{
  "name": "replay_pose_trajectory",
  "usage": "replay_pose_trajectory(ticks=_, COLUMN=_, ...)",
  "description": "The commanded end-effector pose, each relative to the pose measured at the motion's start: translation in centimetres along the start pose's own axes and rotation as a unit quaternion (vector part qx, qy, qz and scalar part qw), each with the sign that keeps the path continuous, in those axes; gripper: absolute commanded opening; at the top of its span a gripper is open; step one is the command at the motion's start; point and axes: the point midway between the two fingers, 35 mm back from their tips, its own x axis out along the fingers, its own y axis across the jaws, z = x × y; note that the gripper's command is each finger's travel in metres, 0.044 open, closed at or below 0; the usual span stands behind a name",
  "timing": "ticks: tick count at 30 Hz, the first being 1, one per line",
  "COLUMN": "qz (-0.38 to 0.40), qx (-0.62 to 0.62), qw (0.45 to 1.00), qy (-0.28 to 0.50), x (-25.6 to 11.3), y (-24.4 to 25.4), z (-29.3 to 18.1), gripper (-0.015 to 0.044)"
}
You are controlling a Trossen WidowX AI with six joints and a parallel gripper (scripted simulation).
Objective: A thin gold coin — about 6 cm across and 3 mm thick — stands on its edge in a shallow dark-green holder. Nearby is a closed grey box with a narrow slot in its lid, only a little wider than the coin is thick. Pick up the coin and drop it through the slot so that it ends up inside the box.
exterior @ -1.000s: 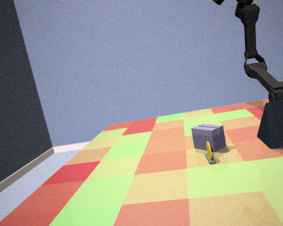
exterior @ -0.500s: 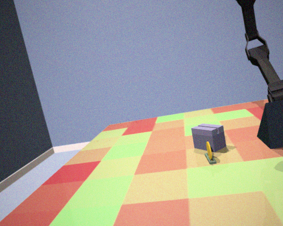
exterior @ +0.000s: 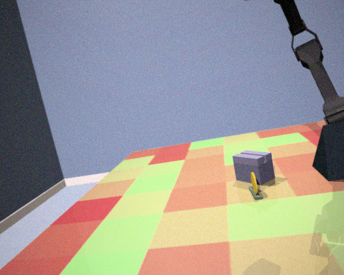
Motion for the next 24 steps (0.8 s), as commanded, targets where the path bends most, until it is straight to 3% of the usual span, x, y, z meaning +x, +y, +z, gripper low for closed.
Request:
replay_pose_trajectory(ticks=1, qz=-0.037, qx=-0.046, qw=0.994, qy=-0.090, x=3.0, y=-2.4, z=5.1, gripper=0.0161)
replay_pose_trajectory(ticks=7, qz=-0.111, qx=-0.110, qw=0.959, qy=-0.236, x=6.1, y=-5.9, z=14.2, gripper=0.0161)
replay_pose_trajectory(ticks=13, qz=-0.200, qx=-0.166, qw=0.886, qy=-0.383, x=6.5, y=-8.8, z=24.0, gripper=0.0161)
replay_pose_trajectory(ticks=18, qz=-0.282, qx=-0.201, qw=0.798, qy=-0.493, x=4.7, y=-10.5, z=31.6, gripper=0.0161)
replay_pose_trajectory(ticks=24, qz=-0.398, qx=-0.231, qw=0.644, qy=-0.611, x=0.1, y=-11.6, z=39.7, gripper=0.0161)
